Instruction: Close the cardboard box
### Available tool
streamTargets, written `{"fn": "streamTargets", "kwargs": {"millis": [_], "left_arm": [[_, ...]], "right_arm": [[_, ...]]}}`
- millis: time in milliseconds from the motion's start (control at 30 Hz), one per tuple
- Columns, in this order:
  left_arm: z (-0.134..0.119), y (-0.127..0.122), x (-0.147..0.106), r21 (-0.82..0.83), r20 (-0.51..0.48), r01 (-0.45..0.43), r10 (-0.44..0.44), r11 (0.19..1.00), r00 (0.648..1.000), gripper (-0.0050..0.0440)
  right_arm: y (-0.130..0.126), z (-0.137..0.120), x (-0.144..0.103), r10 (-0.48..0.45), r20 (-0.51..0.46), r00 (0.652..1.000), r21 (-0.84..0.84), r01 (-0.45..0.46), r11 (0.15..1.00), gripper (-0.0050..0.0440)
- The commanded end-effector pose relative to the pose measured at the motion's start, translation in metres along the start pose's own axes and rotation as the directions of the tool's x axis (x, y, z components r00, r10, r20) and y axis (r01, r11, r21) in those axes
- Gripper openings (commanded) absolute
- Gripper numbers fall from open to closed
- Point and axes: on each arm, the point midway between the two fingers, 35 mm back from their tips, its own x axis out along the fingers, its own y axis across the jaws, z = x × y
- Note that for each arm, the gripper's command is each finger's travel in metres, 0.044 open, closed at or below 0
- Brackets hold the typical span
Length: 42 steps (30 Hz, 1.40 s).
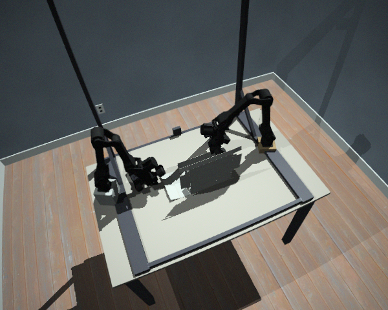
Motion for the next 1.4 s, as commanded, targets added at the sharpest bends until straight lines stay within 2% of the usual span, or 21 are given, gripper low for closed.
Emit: {"fn": "streamTargets", "kwargs": {"millis": [0, 533, 1367], "left_arm": [[-0.005, 0.001, -0.005, 0.002, -0.019, -0.009, 0.009, 1.000, 1.000, 0.0005], [-0.005, 0.001, -0.005, 0.002, -0.019, -0.009, 0.009, 1.000, 1.000, 0.0005], [-0.004, 0.002, -0.005, 0.002, -0.018, -0.009, 0.009, 1.000, 1.000, 0.0005]], "right_arm": [[-0.012, 0.000, 0.000, -0.023, 0.000, 1.000, -0.005, 0.023, 1.000, 0.0000], [-0.035, 0.000, 0.008, -0.025, 0.000, 1.000, -0.005, 0.025, 1.000, 0.0000], [-0.046, 0.000, 0.005, -0.025, 0.000, 1.000, -0.005, 0.025, 1.000, 0.0000]]}}
